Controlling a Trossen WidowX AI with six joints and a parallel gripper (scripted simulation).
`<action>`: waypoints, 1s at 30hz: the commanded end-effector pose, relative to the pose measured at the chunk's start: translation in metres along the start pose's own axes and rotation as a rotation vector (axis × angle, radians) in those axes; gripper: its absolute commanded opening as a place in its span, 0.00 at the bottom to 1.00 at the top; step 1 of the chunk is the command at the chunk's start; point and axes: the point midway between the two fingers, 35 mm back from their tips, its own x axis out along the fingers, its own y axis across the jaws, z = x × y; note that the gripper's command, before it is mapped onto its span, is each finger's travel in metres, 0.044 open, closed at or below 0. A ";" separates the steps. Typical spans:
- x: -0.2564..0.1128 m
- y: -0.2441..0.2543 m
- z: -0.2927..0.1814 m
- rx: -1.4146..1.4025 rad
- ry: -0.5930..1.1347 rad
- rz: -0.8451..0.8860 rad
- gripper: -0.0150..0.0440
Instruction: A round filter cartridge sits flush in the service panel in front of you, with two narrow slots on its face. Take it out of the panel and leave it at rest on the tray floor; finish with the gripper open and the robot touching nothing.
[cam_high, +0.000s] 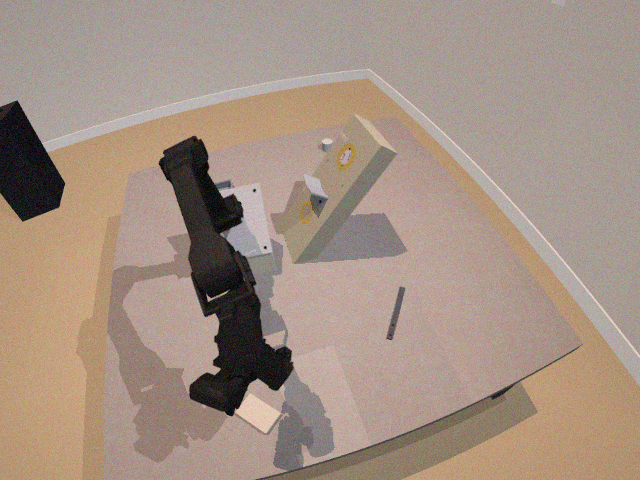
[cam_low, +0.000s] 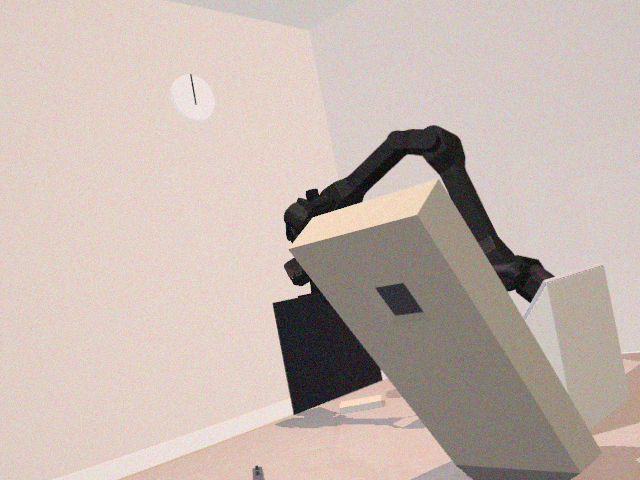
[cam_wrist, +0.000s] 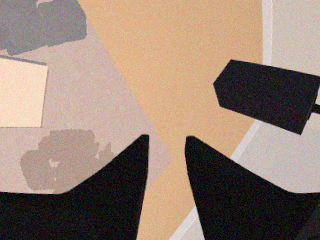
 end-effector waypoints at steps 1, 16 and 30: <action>-0.006 0.051 0.048 0.039 -0.129 0.105 0.42; -0.088 0.171 0.145 0.091 -0.429 0.366 0.42; -0.272 0.298 0.164 -0.075 -0.800 0.680 0.42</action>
